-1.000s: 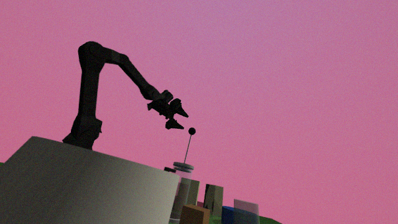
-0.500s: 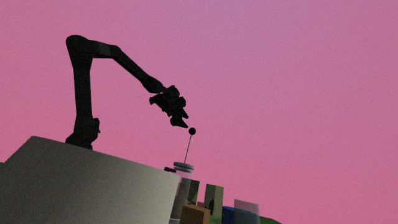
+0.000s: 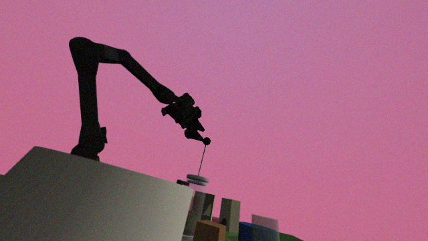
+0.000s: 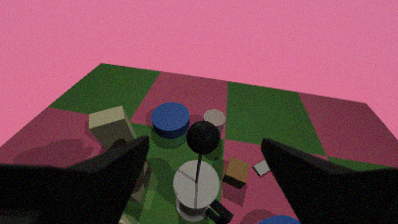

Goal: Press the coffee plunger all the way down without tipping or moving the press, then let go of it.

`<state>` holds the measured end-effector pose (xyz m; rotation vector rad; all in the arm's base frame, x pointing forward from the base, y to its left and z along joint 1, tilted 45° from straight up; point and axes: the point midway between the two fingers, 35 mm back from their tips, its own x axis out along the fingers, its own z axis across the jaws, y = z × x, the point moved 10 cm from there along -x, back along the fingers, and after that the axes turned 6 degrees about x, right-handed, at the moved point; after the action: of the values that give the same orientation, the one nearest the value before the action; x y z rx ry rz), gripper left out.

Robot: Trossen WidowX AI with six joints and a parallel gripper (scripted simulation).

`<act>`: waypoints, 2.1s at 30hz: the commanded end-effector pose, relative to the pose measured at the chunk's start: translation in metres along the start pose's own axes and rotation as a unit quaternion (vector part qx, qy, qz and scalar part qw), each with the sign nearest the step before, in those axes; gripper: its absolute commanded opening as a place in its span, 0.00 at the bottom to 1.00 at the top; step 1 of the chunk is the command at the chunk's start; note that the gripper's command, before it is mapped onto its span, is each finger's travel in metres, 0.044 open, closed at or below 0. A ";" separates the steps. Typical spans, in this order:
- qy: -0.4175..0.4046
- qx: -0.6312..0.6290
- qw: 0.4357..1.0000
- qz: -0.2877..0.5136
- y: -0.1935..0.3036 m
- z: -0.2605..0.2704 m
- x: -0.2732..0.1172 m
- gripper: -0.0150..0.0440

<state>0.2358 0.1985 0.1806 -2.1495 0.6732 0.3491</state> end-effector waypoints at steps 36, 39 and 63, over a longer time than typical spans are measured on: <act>0.000 -0.006 1.000 0.001 0.002 0.000 0.028 0.48; 0.000 -0.006 1.000 0.001 0.003 0.000 0.028 0.48; -0.001 -0.005 1.000 0.004 0.032 0.000 0.053 0.48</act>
<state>0.2605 0.1734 0.1488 -2.1490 0.6475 0.3330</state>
